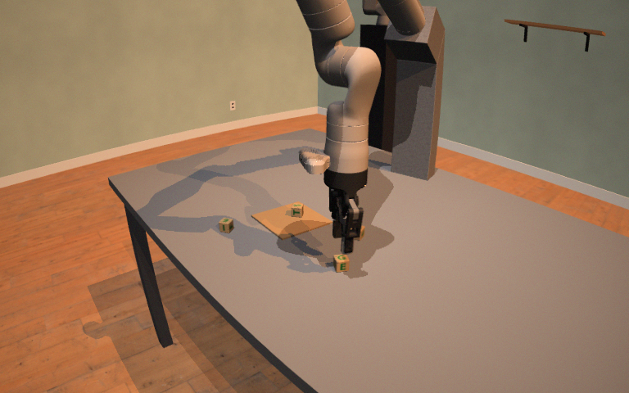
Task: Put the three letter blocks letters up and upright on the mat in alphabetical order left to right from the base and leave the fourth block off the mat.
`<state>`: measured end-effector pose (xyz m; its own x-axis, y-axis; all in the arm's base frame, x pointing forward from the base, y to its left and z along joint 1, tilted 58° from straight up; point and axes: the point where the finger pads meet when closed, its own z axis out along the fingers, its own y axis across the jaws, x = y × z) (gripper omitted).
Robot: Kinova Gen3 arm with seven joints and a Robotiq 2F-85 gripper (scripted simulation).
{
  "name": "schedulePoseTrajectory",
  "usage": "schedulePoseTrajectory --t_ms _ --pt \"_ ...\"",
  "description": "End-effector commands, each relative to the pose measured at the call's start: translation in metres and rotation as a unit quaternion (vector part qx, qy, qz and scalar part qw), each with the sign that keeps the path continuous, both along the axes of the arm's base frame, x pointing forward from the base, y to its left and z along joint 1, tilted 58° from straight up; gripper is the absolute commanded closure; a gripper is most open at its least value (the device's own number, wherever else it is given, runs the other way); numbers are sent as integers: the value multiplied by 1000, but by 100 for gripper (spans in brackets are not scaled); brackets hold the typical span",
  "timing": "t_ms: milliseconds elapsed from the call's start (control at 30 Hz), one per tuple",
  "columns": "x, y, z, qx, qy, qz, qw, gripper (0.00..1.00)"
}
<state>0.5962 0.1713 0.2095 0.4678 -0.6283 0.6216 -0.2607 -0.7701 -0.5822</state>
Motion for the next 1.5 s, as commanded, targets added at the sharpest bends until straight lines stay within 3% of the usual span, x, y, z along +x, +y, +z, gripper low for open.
schedulePoseTrajectory --t_ms 0,400,1467 --pt "3 -1 -4 -1 1 -1 1000 38" --pt "13 0 -10 -1 1 -1 1000 38" --pt "14 0 -11 -1 1 -1 1000 38"
